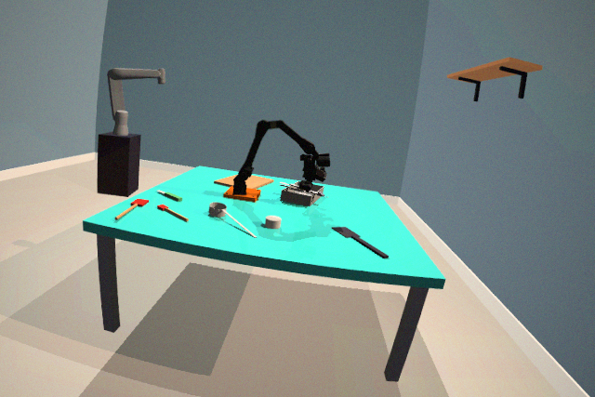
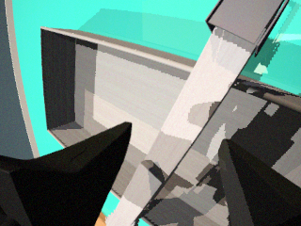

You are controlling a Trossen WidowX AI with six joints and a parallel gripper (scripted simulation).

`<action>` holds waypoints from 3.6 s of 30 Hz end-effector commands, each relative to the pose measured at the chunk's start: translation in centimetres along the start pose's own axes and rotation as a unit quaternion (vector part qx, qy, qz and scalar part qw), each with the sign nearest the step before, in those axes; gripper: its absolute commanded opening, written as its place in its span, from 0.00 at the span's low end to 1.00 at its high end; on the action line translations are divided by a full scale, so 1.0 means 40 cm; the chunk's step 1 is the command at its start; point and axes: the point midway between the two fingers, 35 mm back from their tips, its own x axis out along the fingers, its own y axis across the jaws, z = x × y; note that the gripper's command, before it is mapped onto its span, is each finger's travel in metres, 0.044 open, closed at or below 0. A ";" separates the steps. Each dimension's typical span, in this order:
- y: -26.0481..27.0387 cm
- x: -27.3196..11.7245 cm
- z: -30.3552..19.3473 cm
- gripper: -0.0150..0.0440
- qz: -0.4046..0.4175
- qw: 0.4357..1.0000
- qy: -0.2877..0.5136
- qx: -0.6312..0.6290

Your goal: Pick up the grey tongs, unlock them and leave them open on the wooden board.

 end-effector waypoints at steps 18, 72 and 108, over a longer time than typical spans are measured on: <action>-0.004 0.093 -0.008 0.69 0.000 1.000 0.005 0.004; 0.098 -0.038 -0.008 0.00 0.001 1.000 0.005 0.004; 0.078 -0.040 -0.020 0.00 -0.254 0.958 -0.027 0.129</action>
